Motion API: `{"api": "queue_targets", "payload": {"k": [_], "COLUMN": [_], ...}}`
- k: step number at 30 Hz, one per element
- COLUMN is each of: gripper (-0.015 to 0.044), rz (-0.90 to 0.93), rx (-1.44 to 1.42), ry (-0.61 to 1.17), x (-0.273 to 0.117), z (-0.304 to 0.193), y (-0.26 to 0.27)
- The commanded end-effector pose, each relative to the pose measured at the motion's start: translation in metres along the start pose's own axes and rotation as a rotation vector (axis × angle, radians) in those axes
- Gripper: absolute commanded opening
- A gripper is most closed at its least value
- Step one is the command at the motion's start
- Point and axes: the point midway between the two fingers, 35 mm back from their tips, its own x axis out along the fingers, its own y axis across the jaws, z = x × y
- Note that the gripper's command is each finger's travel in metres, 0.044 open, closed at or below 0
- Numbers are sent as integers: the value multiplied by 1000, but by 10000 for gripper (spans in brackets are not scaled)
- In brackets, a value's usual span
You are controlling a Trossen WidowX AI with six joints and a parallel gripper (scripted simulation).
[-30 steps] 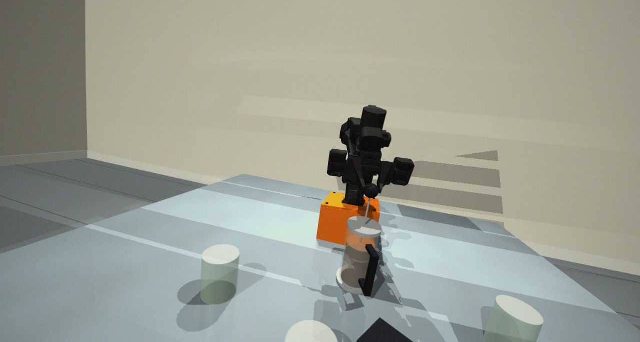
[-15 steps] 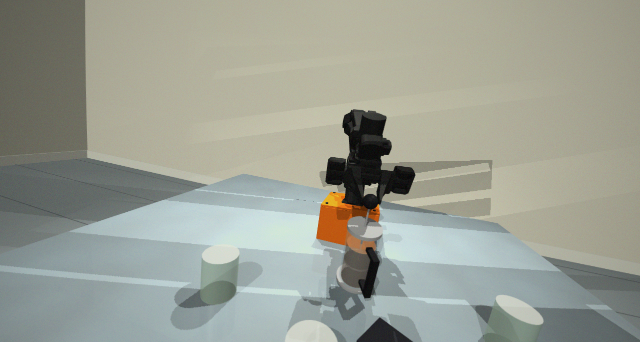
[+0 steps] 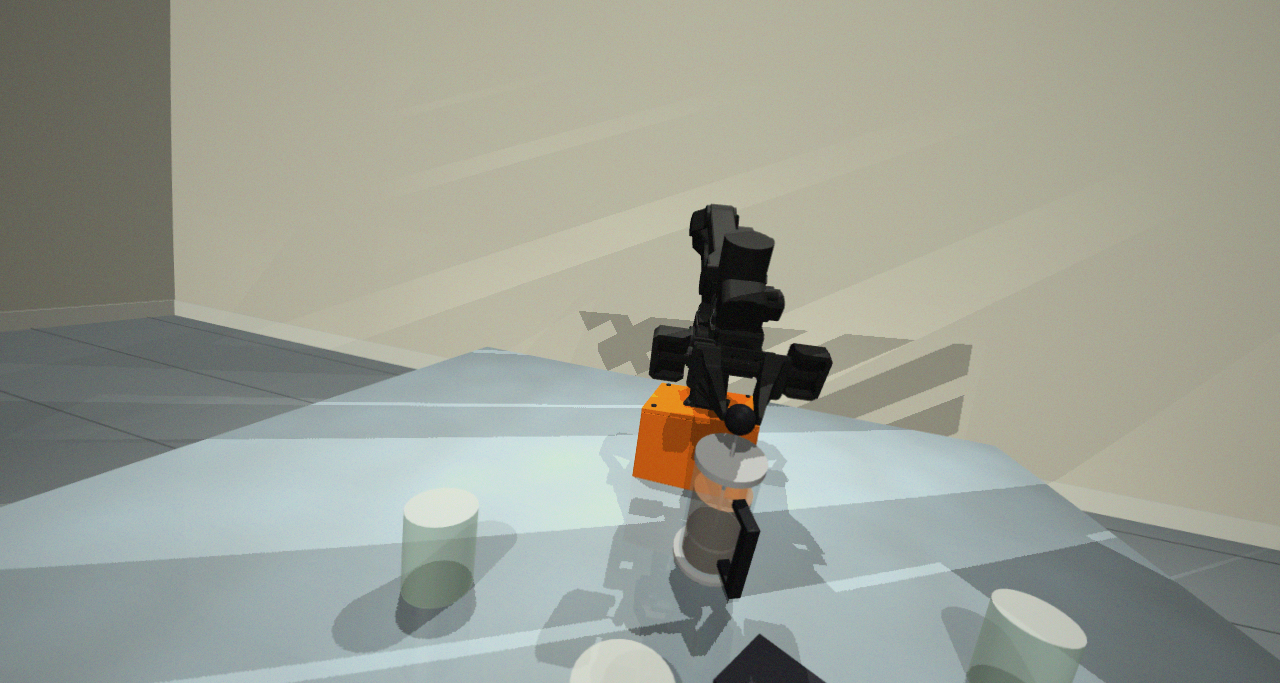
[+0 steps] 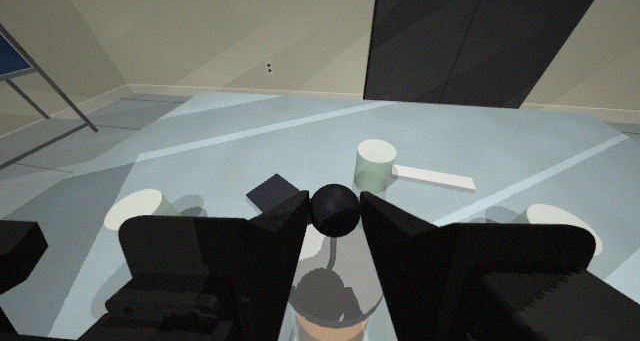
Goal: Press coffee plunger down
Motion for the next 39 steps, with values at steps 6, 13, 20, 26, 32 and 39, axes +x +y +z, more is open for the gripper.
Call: {"api": "queue_targets", "payload": {"k": [6,13,20,26,32,39], "gripper": [119,119,119,119,119,119], "rz": [0,0,0,0,0,0], "rx": [-10,-10,-10,-10,-10,-10], "ry": [61,61,61,61,61,61], "x": [8,11,14,15,16,18], "z": [-15,-13,-12,-11,-10,-9], "y": [0,0,0,0,0,0]}}
